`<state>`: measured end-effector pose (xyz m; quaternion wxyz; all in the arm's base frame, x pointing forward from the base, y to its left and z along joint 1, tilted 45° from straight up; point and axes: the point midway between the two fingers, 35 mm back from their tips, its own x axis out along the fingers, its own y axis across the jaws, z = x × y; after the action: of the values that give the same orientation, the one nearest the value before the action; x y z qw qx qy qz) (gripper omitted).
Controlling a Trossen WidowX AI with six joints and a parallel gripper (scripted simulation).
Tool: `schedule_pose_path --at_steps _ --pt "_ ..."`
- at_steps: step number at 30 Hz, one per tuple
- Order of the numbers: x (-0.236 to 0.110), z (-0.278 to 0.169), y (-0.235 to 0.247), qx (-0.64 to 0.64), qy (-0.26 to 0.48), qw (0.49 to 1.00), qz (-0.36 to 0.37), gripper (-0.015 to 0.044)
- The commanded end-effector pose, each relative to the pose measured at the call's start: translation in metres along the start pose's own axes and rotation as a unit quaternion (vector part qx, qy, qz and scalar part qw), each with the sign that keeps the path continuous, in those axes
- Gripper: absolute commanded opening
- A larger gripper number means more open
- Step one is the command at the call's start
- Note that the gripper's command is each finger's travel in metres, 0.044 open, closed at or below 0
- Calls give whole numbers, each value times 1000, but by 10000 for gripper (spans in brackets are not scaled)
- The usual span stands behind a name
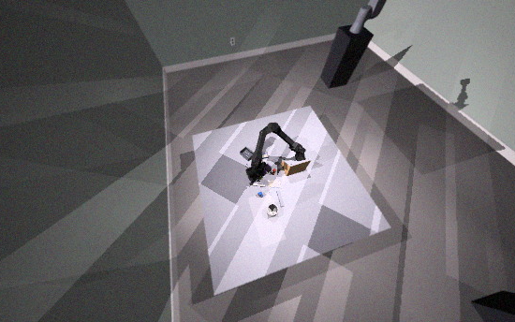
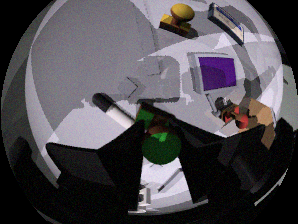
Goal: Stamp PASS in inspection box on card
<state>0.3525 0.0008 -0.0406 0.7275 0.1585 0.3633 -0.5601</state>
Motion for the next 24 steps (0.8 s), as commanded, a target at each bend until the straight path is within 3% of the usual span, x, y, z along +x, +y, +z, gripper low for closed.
schedule_pose_path --at_steps 1,24 --pt "11 -1 -3 -4 -1 1000 -6 0" --pt "41 -1 -6 -4 -3 1000 -7 0"
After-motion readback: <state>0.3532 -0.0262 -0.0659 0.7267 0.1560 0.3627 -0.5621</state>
